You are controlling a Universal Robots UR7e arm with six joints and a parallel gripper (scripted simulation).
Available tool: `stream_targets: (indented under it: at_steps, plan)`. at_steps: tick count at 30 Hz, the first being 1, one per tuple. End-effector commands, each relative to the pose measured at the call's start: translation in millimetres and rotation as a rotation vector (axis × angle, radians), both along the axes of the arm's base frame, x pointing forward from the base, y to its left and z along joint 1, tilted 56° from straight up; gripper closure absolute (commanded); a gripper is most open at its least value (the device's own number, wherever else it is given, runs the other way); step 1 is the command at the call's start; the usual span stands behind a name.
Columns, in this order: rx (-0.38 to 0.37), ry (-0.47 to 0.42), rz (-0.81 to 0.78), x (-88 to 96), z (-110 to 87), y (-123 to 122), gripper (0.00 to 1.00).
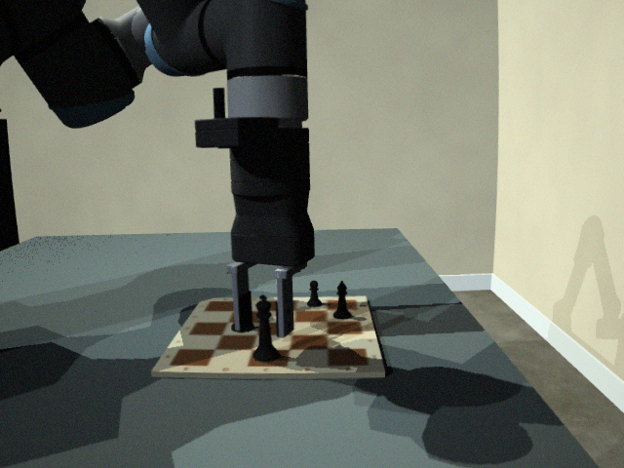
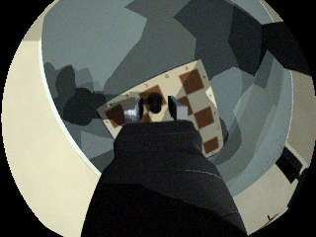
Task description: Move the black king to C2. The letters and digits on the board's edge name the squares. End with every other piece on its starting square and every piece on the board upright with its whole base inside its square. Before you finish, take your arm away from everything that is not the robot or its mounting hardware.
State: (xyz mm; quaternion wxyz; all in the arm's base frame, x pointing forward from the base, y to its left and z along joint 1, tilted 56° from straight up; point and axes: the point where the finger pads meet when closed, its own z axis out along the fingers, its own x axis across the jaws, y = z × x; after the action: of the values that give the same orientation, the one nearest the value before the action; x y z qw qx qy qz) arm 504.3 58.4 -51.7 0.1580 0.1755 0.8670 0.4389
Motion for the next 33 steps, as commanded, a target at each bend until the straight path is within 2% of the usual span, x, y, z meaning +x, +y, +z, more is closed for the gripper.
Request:
stream_targets:
  at_steps: [1, 15, 16, 33]
  plan:
    - [0.0, -0.001, -0.001, 0.2, 0.2, -0.4, 0.21]
    - [0.0, -0.001, -0.001, 0.2, 0.2, -0.4, 0.21]
    - [0.0, -0.001, -0.001, 0.2, 0.2, -0.4, 1.0]
    - [0.0, -0.001, -0.001, 0.2, 0.2, -0.4, 1.0]
